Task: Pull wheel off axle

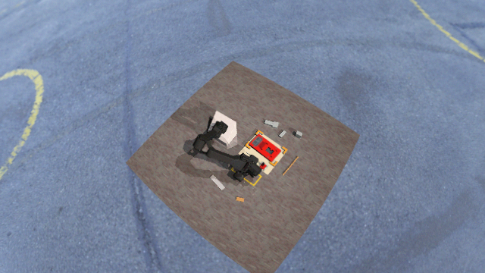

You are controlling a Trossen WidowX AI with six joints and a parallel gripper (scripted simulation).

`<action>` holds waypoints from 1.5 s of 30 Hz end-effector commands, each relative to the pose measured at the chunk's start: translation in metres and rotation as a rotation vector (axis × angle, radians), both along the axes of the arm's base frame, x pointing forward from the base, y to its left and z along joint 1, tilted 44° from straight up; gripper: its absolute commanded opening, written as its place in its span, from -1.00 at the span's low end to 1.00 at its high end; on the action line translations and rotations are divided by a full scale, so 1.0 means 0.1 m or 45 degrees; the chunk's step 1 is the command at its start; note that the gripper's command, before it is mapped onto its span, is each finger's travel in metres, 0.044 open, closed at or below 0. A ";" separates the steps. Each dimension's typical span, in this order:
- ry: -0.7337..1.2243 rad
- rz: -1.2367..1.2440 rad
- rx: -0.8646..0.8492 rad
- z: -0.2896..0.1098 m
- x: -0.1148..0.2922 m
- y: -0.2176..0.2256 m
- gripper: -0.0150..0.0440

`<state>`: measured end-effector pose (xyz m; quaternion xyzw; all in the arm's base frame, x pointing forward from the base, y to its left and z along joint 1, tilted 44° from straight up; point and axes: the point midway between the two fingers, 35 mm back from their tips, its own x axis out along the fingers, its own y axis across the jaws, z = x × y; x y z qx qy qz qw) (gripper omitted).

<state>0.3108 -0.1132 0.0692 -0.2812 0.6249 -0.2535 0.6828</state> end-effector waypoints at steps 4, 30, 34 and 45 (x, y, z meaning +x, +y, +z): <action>0.000 0.000 0.000 0.00 0.00 0.00 -0.14; 0.023 0.019 0.024 0.38 -0.52 0.78 1.00; 0.020 0.014 0.013 0.42 -0.87 0.95 1.00; 0.019 0.013 0.010 0.42 -0.93 0.97 1.00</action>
